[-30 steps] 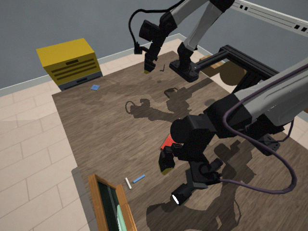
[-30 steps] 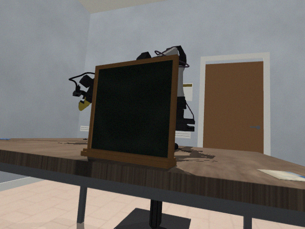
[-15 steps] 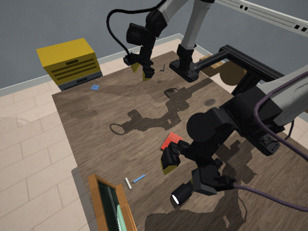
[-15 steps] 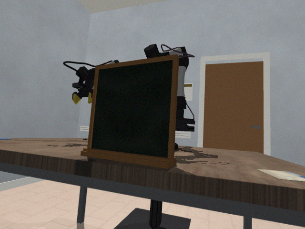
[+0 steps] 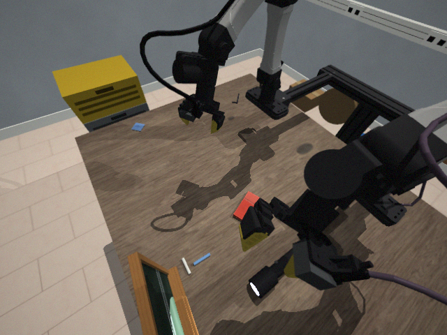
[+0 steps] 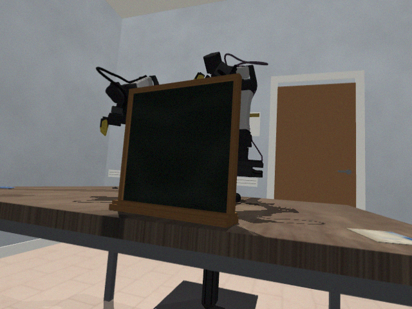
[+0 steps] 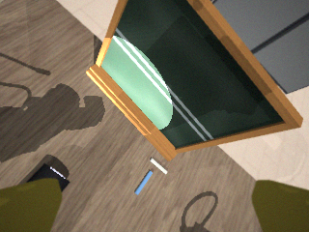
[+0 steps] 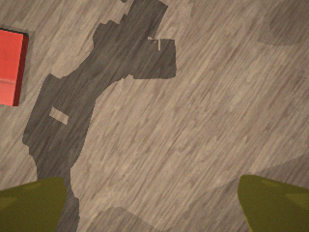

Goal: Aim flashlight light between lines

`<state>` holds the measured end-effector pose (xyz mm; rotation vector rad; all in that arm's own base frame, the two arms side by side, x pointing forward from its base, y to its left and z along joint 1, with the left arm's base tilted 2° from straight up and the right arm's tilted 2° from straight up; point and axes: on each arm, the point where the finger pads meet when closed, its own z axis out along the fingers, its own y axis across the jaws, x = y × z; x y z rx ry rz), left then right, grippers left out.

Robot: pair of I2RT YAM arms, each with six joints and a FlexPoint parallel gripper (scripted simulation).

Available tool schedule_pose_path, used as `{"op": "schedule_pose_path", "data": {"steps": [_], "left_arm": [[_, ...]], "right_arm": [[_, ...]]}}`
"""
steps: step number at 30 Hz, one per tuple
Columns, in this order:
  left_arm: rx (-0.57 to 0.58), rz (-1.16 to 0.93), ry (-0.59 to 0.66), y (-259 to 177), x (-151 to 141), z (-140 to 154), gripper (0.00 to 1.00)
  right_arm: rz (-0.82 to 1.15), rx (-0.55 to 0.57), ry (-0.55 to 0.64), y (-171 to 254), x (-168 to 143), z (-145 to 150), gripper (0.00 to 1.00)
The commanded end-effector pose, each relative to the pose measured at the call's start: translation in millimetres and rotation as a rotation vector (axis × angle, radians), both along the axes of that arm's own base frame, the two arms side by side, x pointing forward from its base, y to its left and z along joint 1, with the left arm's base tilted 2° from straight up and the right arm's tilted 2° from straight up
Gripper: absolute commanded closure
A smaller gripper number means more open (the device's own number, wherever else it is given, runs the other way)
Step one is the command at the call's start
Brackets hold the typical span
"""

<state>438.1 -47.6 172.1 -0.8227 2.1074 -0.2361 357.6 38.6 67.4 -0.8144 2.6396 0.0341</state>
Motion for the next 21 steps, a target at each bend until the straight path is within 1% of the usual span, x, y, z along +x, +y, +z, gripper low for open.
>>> {"op": "schedule_pose_path", "data": {"steps": [1,8,10,11,12,14,15,18,21], "left_arm": [[0.016,-0.059,-0.081,1,0,29,0.00],[0.060,-0.111,-0.143,6,-2,52,0.00],[0.060,-0.111,-0.143,6,-2,52,0.00],[0.066,-0.117,-0.151,6,1,55,0.00],[0.072,-0.120,-0.151,8,-3,55,0.00],[0.085,-0.132,-0.172,9,-3,64,0.00],[0.091,-0.137,-0.206,10,-1,78,0.00],[0.114,-0.158,-0.211,12,-5,77,0.00],[0.136,-0.176,-0.237,14,-6,87,0.00]], "right_arm": [[0.176,-0.055,0.000,22,14,2,0.05],[0.434,-0.113,0.000,70,29,-6,0.05],[0.434,-0.113,0.000,70,29,-6,0.05],[0.469,-0.121,0.000,77,31,-7,0.05],[0.497,-0.127,-0.004,83,33,-8,0.05],[0.568,-0.141,-0.006,97,36,-11,0.05],[0.606,-0.147,-0.013,106,38,-12,0.05],[0.710,-0.169,-0.015,127,39,-17,0.05],[0.812,-0.190,-0.018,149,40,-22,0.05]]}}
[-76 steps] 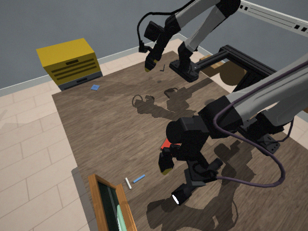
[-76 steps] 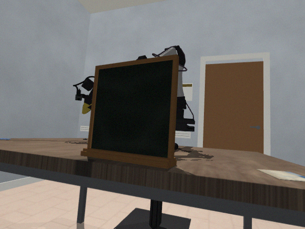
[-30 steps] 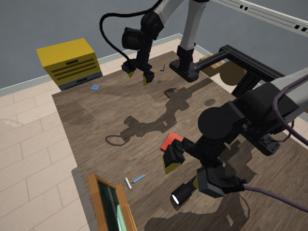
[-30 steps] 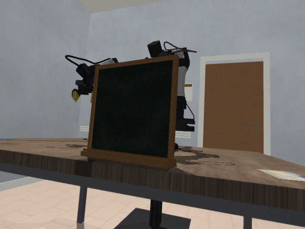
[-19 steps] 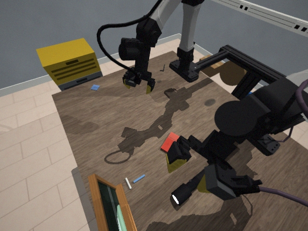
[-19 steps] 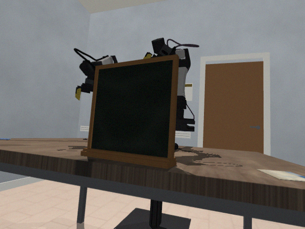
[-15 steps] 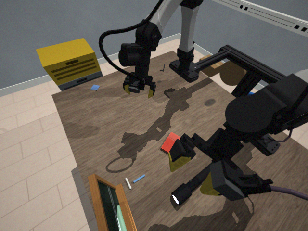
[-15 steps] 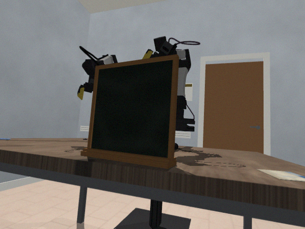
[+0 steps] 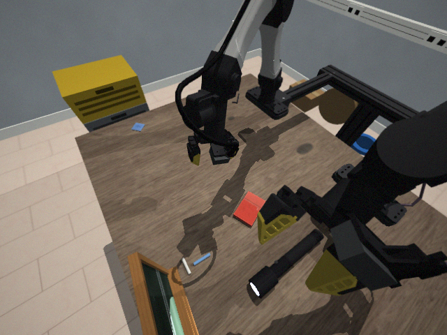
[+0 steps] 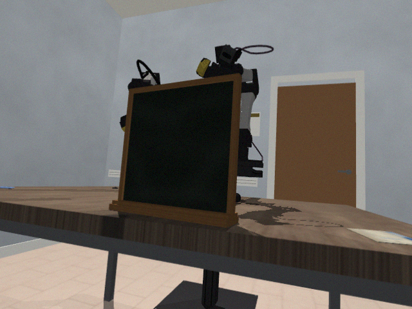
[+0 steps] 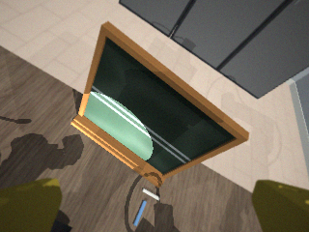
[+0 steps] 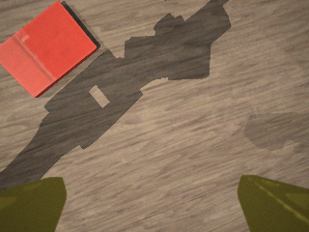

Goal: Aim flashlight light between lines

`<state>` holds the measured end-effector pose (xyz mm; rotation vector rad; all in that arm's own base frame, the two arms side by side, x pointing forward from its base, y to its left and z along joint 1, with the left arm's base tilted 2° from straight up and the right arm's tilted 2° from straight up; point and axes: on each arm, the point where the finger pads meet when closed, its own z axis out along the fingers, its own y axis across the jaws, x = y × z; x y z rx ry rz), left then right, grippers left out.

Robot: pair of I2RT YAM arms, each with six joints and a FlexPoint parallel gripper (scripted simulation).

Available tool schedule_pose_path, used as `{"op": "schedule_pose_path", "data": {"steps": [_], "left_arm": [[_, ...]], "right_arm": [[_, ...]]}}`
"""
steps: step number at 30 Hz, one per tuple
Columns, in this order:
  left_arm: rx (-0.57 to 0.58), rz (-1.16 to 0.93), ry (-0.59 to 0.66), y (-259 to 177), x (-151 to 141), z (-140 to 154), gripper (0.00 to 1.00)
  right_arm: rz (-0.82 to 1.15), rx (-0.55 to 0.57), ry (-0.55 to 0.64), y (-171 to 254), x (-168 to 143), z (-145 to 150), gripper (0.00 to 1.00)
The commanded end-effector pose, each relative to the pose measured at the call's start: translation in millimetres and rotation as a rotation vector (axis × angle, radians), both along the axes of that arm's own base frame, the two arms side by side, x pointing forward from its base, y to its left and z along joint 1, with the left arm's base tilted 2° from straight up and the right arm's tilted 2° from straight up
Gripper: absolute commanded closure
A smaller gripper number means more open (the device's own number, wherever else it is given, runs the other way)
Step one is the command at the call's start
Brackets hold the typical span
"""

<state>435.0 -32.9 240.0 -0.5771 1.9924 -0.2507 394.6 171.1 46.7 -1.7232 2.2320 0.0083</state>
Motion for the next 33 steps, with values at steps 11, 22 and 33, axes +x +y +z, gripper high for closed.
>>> {"op": "schedule_pose_path", "data": {"steps": [11,22,33], "left_arm": [[0.091,-0.084,-0.160,6,-7,58,0.00],[0.175,-0.128,-0.218,13,-17,75,0.00],[0.259,-0.158,-0.301,19,-28,103,0.00]], "right_arm": [[0.411,-0.090,-0.023,80,-2,-19,0.05],[0.727,-0.145,-0.040,147,-22,-43,0.05],[1.026,-0.189,-0.068,209,-54,-69,0.05]]}}
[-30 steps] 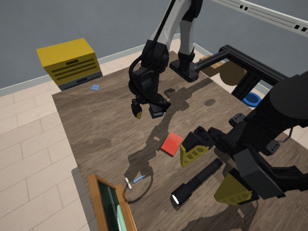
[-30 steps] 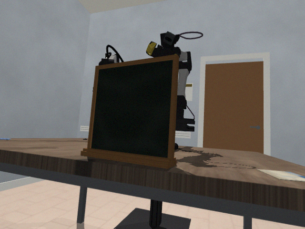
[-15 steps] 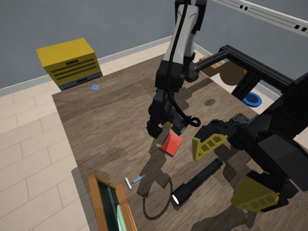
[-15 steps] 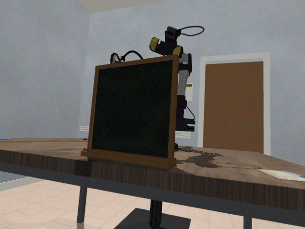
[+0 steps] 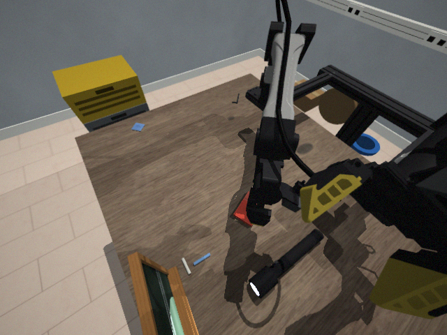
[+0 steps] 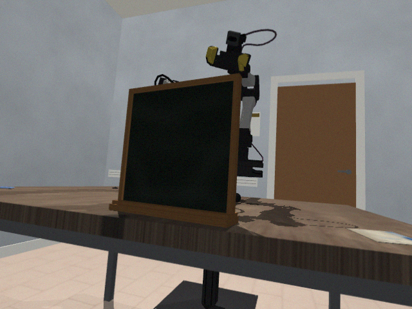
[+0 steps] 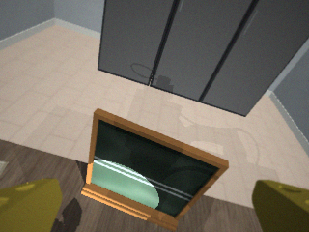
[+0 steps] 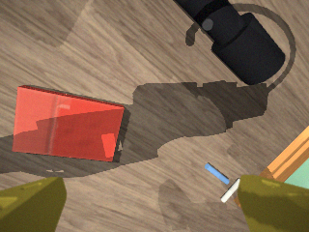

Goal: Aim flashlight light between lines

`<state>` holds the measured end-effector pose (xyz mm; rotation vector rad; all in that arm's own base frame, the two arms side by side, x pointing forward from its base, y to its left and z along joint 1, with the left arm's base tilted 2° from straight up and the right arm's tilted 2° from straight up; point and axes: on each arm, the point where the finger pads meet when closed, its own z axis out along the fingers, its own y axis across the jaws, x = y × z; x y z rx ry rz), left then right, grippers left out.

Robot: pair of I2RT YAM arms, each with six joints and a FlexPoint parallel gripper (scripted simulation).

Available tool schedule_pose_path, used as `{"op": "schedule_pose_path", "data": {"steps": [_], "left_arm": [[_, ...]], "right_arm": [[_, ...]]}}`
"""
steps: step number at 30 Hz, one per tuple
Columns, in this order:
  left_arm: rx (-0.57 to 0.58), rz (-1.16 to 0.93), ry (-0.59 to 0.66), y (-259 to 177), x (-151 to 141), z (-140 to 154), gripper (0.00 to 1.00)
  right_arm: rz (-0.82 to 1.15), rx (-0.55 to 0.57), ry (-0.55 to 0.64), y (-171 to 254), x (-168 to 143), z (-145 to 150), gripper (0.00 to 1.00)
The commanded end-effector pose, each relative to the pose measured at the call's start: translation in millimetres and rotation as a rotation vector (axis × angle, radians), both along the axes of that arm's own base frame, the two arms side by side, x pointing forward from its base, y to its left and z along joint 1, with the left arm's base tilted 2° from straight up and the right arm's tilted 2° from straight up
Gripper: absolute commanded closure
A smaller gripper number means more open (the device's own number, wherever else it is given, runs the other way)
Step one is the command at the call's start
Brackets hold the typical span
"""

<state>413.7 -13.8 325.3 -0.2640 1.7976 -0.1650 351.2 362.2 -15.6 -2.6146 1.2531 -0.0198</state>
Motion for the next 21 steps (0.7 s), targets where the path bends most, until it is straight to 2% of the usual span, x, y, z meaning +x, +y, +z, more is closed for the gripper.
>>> {"op": "schedule_pose_path", "data": {"steps": [1,9,12,15,21], "left_arm": [[0.045,-0.036,-0.070,0,-8,21,0.00],[0.094,-0.048,-0.106,3,-14,32,0.00],[0.122,-0.053,-0.157,4,-19,52,0.00],[0.151,-0.061,-0.160,6,-23,49,0.00],[0.207,-0.071,-0.207,8,-31,64,0.00]], "right_arm": [[0.145,-0.036,-0.007,23,-14,-10,0.05],[0.311,-0.059,-0.022,54,-36,-26,0.05],[0.405,-0.068,-0.030,71,-52,-35,0.05],[0.494,-0.080,-0.035,85,-67,-44,0.05],[0.668,-0.104,-0.047,110,-98,-62,0.05]]}}
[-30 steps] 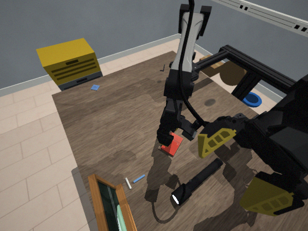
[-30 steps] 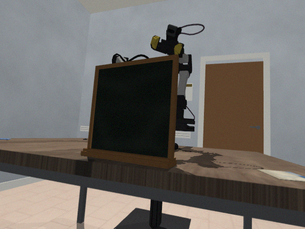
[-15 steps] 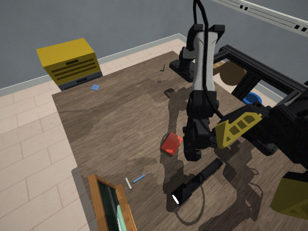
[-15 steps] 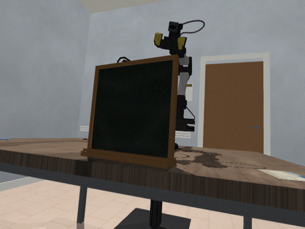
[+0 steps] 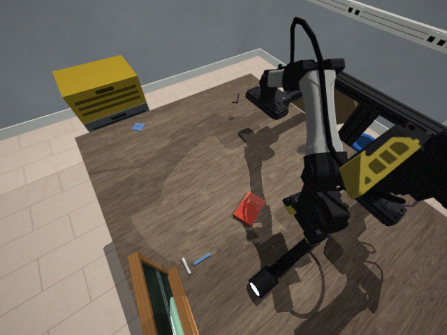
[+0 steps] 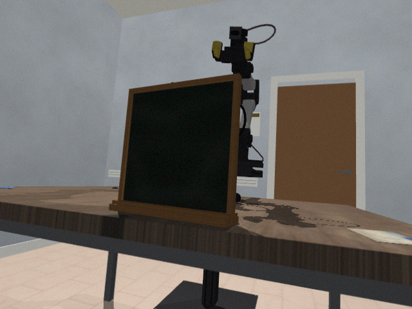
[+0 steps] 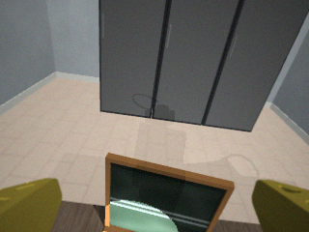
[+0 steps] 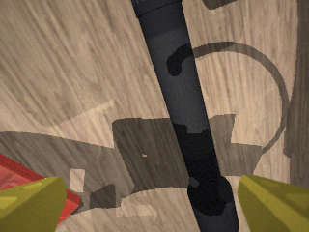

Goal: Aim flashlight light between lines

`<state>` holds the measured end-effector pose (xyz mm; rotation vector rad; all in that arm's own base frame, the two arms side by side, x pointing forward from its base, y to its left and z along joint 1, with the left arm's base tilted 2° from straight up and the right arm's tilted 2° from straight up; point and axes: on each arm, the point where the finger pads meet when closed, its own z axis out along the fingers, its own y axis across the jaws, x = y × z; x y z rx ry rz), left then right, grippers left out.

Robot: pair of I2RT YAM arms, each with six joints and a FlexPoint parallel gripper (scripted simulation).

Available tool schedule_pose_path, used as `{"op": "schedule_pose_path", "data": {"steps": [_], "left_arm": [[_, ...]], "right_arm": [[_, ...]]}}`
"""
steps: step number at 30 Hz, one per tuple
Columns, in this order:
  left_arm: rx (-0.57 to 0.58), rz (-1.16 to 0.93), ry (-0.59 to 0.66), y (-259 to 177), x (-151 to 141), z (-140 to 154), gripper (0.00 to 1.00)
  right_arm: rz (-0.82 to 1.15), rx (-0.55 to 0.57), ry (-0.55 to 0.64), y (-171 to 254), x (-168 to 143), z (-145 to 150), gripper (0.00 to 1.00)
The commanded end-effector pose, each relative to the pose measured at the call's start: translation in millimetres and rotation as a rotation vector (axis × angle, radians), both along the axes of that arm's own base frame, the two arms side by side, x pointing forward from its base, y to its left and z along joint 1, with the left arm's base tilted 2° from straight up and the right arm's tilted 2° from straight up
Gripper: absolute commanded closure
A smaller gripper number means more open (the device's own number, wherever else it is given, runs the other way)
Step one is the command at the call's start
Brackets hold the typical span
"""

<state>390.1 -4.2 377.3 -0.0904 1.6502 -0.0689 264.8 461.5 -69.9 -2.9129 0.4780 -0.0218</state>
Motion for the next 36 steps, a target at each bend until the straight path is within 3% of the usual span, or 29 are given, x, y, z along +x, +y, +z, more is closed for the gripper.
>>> {"op": "schedule_pose_path", "data": {"steps": [1,6,8,15,16,17,20,21,23,36], "left_arm": [[0.054,-0.026,-0.057,-1,-9,15,0.00],[0.077,-0.027,-0.072,0,-12,19,0.00],[0.098,-0.027,-0.114,1,-17,36,0.00],[0.112,-0.026,-0.085,4,-15,24,0.00],[0.106,-0.030,-0.088,2,-15,27,0.00],[0.093,-0.025,-0.153,2,-25,51,0.00],[0.093,-0.025,-0.153,2,-25,51,0.00],[0.094,-0.018,-0.111,3,-16,35,0.00],[0.092,-0.022,-0.093,3,-12,31,0.00],[0.093,-0.021,-0.113,3,-17,37,0.00]], "right_arm": [[0.135,-0.034,-0.012,15,-17,-11,0.05],[0.211,-0.040,-0.020,25,-31,-19,0.05],[0.272,-0.046,-0.023,33,-45,-26,0.05],[0.310,-0.036,-0.043,44,-49,-26,0.05],[0.305,-0.030,-0.041,46,-52,-24,0.05],[0.313,-0.039,-0.006,45,-66,-38,0.05],[0.308,-0.038,-0.006,45,-64,-40,0.05],[0.304,-0.042,-0.012,44,-60,-41,0.05],[0.292,-0.029,-0.021,46,-54,-44,0.05],[0.303,-0.018,-0.034,53,-57,-63,0.05]]}}
